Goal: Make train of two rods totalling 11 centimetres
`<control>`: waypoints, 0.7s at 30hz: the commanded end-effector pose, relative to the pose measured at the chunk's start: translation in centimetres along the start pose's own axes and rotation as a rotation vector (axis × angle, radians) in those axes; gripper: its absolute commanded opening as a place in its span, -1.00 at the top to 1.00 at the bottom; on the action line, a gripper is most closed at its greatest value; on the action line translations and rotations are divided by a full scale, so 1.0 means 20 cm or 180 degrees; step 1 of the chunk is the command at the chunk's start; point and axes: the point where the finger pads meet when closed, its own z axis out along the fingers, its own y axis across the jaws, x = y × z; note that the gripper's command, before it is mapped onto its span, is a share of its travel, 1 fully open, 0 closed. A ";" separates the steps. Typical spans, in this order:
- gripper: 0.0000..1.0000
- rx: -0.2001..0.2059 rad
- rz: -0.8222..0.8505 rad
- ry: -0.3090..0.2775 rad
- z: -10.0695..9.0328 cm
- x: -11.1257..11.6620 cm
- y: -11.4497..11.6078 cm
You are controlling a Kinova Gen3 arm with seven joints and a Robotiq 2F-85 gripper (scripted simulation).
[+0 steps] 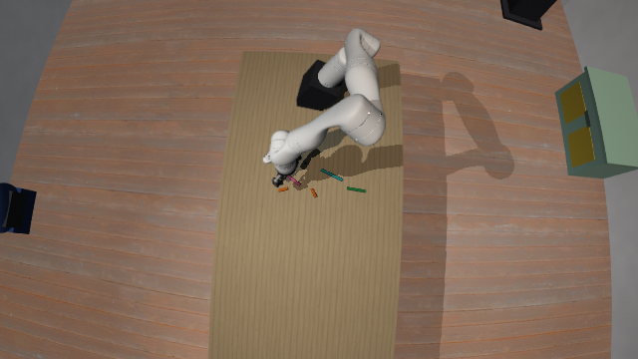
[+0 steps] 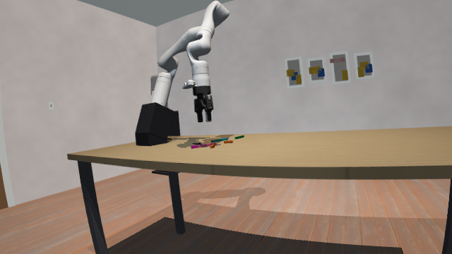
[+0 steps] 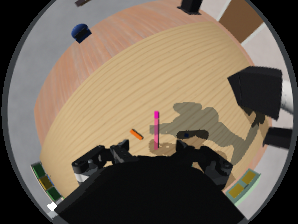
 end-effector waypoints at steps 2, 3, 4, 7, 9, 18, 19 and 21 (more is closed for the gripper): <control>-1.00 -0.0026 0.0009 -0.0006 -0.01 -0.01 0.02; -1.00 -0.0026 0.0009 -0.0006 -0.01 -0.01 0.02; -1.00 -0.0026 0.0009 -0.0006 -0.01 -0.01 0.02; -1.00 -0.0026 0.0009 -0.0006 -0.01 -0.01 0.02; -1.00 -0.0026 0.0009 -0.0006 -0.01 -0.01 0.02; -1.00 -0.0026 0.0009 -0.0006 -0.01 -0.01 0.02; -1.00 -0.0026 0.0009 -0.0006 -0.01 -0.01 0.02; -1.00 -0.0026 0.0009 -0.0006 -0.02 -0.01 0.02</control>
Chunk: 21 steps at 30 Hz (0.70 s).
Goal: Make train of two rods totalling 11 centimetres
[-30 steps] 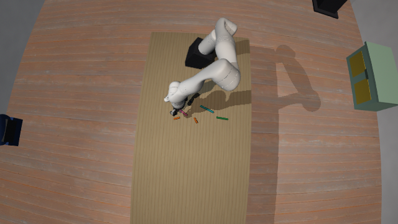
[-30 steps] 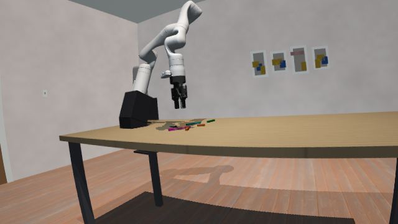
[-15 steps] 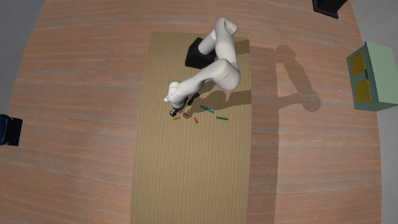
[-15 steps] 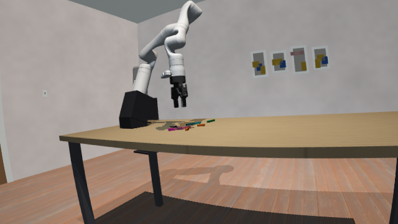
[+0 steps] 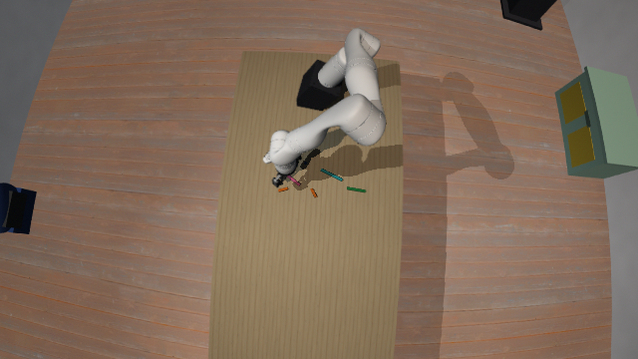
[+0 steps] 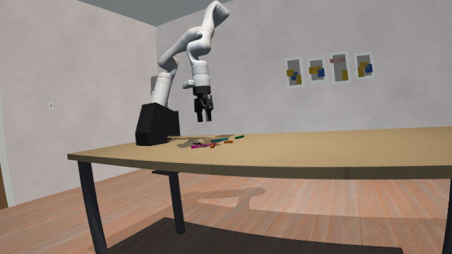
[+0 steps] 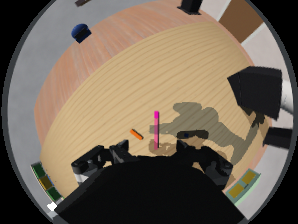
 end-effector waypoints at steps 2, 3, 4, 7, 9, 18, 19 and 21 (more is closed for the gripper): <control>-1.00 -0.0024 0.0009 -0.0006 -0.03 -0.01 0.01; -1.00 -0.0024 0.0009 -0.0006 -0.04 -0.01 0.01; -1.00 -0.0024 0.0009 -0.0006 -0.06 -0.01 0.01; -1.00 -0.0024 0.0009 -0.0005 -0.10 -0.01 0.01; -1.00 -0.0023 0.0009 -0.0005 -0.13 -0.01 0.01; -1.00 -0.0022 0.0010 -0.0002 -0.36 -0.01 0.01; -1.00 -0.0022 0.0010 -0.0002 -0.38 -0.01 0.01; -1.00 -0.0022 0.0010 -0.0002 -0.41 -0.01 0.01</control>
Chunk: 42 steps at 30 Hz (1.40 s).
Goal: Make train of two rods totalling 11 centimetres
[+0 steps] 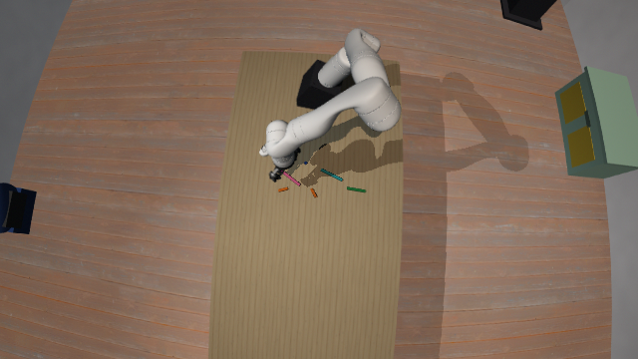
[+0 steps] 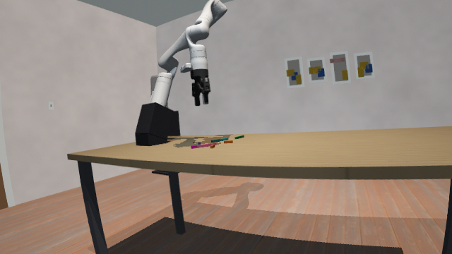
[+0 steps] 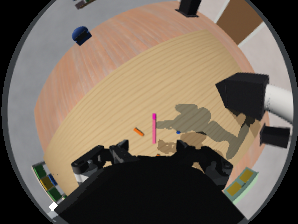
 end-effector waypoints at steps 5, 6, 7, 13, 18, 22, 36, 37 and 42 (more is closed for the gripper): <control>-1.00 0.0017 -0.0012 -0.0020 -0.09 -0.03 -0.01; -1.00 0.0017 -0.0012 -0.0020 -0.10 -0.03 -0.01; -1.00 0.0017 -0.0012 -0.0020 -0.10 -0.03 -0.01; -1.00 0.0017 -0.0012 -0.0020 -0.10 -0.03 -0.01; -1.00 0.0017 -0.0012 -0.0020 -0.10 -0.03 -0.01; -1.00 0.0017 -0.0012 -0.0020 -0.10 -0.03 -0.01; -1.00 0.0017 -0.0012 -0.0020 -0.10 -0.03 -0.01; -1.00 0.0017 -0.0012 -0.0020 -0.10 -0.03 -0.01; -1.00 0.0017 -0.0012 -0.0020 -0.10 -0.03 -0.01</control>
